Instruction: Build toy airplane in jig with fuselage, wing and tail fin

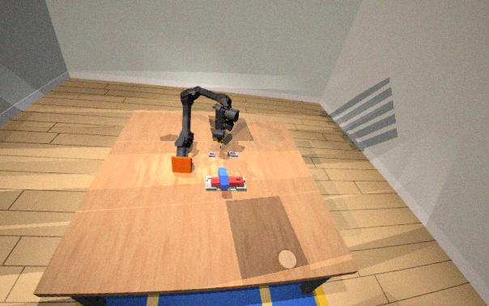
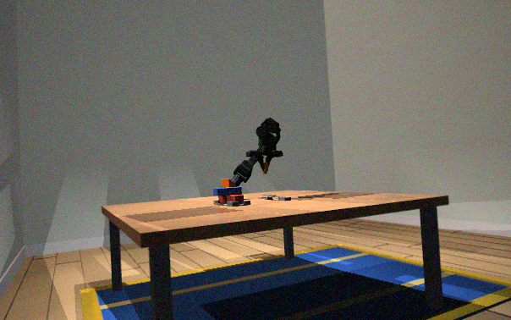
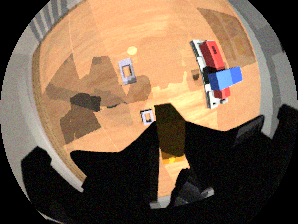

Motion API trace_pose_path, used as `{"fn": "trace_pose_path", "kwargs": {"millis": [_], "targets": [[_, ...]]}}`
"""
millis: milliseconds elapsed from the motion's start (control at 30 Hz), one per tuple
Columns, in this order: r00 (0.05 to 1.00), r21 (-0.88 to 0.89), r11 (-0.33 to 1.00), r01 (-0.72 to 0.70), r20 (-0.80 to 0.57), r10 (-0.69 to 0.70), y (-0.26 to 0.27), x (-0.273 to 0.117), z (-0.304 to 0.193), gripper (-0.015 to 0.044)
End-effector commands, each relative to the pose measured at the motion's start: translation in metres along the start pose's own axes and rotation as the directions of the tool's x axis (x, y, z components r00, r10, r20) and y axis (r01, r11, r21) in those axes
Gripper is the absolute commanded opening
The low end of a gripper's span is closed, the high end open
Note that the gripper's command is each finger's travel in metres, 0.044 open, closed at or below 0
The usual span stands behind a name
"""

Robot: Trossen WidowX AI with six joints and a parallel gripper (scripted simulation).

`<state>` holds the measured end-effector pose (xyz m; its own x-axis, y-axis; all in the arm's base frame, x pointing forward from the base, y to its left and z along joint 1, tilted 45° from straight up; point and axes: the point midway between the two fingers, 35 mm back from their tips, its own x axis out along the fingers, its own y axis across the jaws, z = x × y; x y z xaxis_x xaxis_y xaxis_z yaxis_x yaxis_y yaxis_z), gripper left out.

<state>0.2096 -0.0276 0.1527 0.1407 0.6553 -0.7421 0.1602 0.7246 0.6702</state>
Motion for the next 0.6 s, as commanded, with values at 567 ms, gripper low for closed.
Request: {"fn": "trace_pose_path", "kwargs": {"millis": [567], "targets": [[1.0, -0.041, 0.999, -0.005, -0.016, 0.005, -0.038, 0.003, 0.046, 0.0]]}}
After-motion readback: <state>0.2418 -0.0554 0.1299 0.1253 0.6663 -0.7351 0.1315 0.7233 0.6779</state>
